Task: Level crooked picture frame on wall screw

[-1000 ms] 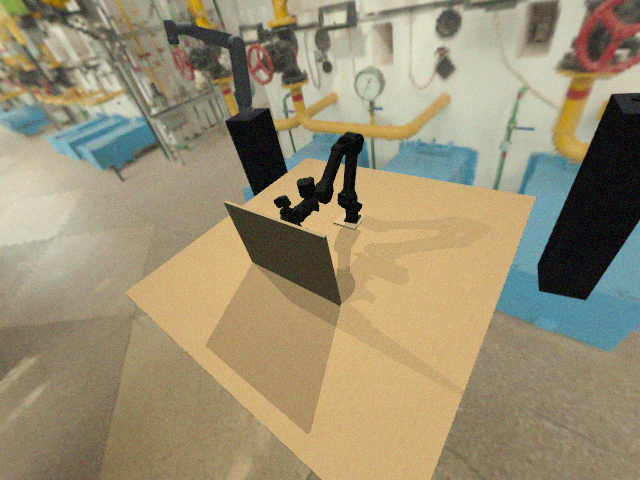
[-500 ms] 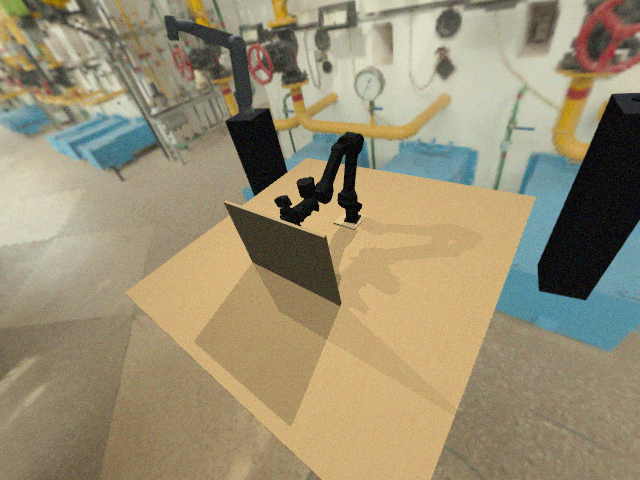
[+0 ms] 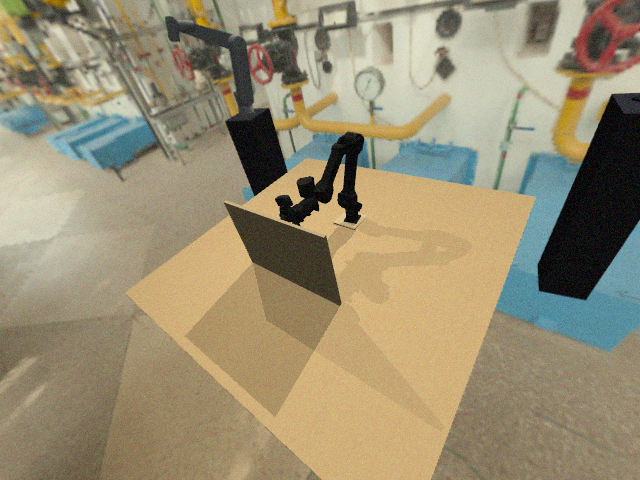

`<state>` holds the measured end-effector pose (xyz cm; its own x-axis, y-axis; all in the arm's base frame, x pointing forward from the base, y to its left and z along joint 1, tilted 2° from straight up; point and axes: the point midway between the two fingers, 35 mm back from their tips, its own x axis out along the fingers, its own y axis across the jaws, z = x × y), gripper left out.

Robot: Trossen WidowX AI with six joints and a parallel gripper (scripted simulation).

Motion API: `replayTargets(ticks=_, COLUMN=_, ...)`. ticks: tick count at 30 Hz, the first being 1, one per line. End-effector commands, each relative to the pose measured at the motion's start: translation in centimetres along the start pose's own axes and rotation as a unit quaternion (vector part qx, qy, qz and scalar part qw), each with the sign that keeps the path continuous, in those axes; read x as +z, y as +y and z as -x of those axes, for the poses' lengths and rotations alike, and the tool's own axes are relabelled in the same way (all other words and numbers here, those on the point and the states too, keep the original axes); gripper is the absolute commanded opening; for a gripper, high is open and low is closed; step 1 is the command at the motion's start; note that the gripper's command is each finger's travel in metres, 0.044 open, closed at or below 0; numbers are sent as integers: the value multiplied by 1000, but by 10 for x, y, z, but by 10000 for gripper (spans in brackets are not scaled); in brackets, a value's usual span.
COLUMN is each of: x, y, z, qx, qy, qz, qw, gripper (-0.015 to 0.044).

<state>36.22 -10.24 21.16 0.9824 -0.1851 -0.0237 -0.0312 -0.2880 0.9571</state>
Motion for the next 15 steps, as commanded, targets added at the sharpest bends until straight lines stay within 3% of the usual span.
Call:
replayTargets(ticks=1, x=0, y=0, z=0, qx=-1, qy=0, qz=10, qw=1000, gripper=0)
replayTargets(ticks=15, x=0, y=1, z=0, qx=-1, qy=0, qz=44, qw=999, gripper=0)
